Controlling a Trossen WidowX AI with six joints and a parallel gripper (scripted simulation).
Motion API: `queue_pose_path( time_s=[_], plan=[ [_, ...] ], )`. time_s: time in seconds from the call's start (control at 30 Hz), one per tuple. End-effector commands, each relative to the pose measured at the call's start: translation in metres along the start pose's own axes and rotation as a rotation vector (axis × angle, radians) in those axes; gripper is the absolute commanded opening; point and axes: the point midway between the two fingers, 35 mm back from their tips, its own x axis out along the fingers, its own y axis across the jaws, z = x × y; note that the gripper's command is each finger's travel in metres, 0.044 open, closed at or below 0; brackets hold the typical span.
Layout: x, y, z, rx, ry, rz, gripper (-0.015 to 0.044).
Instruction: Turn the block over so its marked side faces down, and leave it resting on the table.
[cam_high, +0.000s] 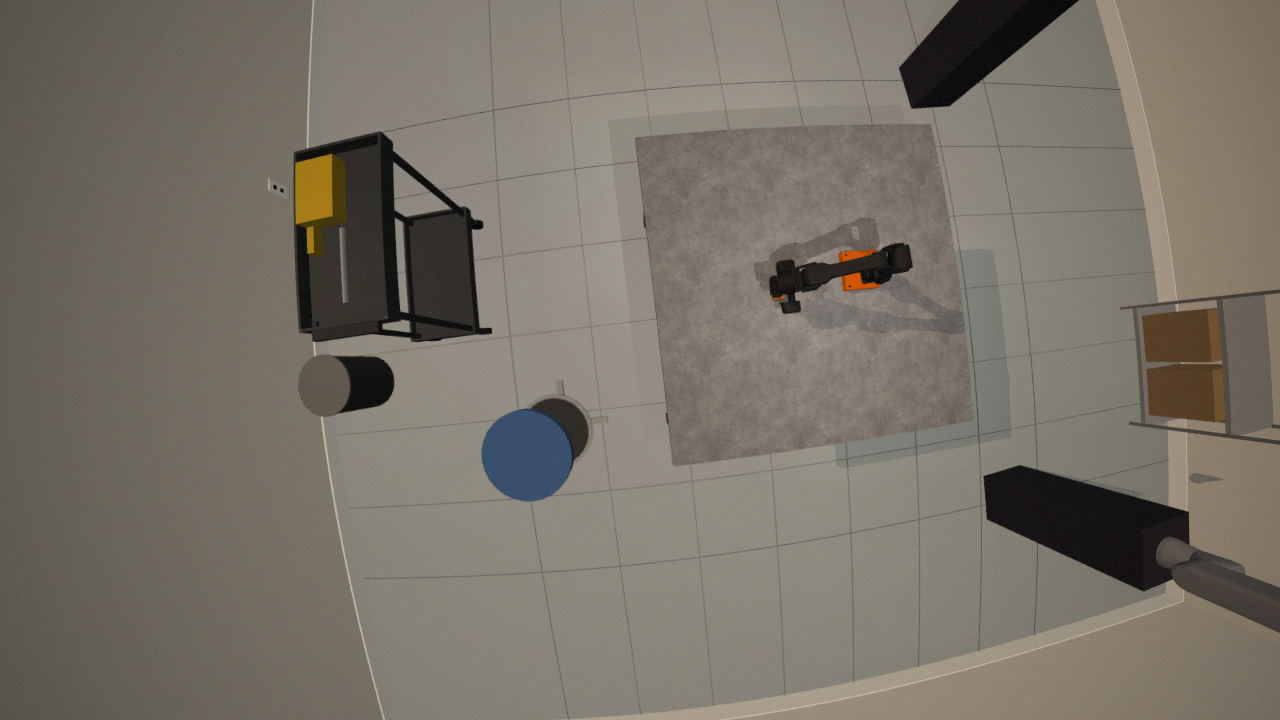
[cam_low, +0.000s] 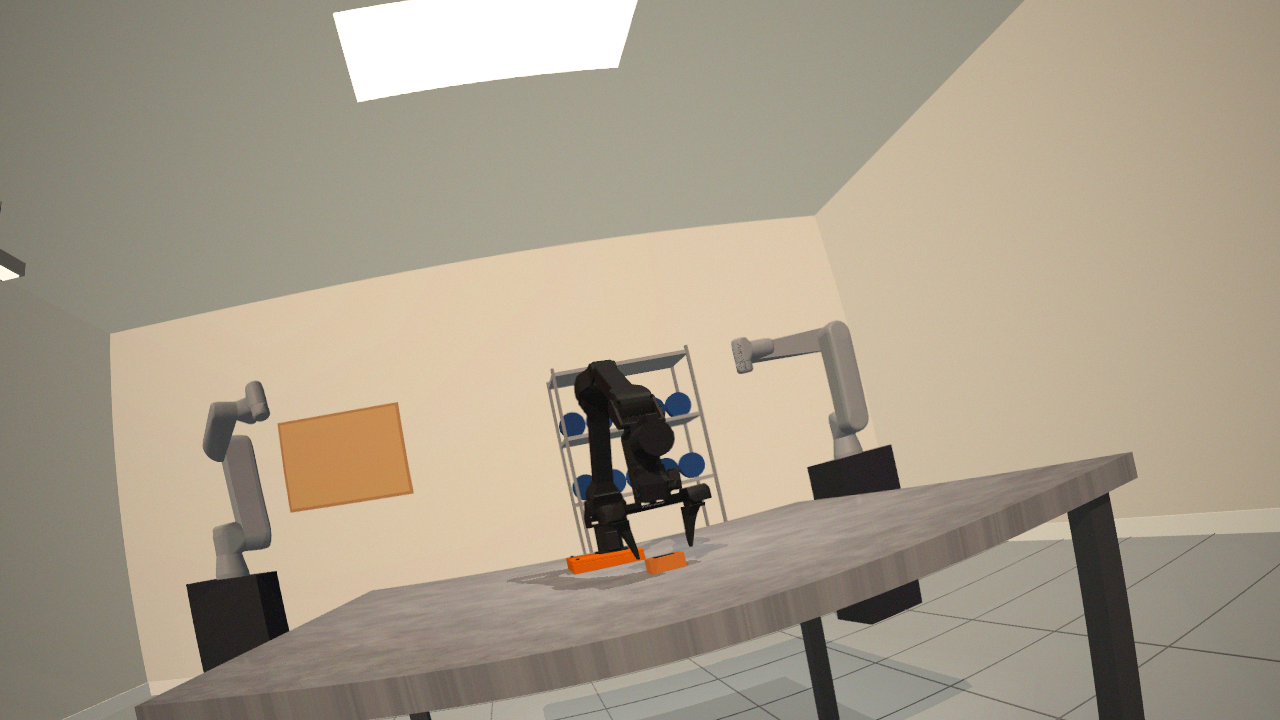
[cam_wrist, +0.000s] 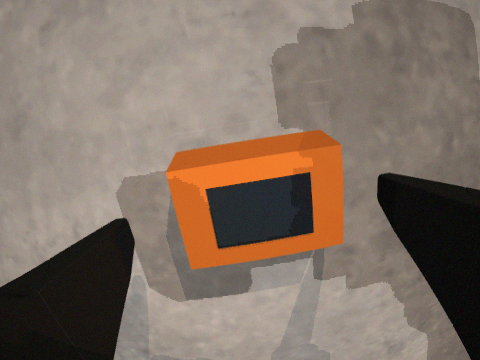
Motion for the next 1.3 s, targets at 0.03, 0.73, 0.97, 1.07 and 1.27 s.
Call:
queue_pose_path(
  time_s=[0.03, 0.73, 0.97, 1.07, 1.27],
  plan=[
    [0.014, -0.001, -0.003, 0.005, 0.016, -0.005, 0.0440],
    [0.021, -0.001, -0.004, 0.005, 0.016, -0.005, 0.0249],
    [0.021, -0.001, -0.004, 0.005, 0.016, -0.005, 0.0202],
    [0.021, -0.001, -0.004, 0.005, 0.016, -0.005, 0.0182],
    [0.010, -0.001, -0.003, 0.005, 0.016, -0.005, 0.0083]
  ],
)
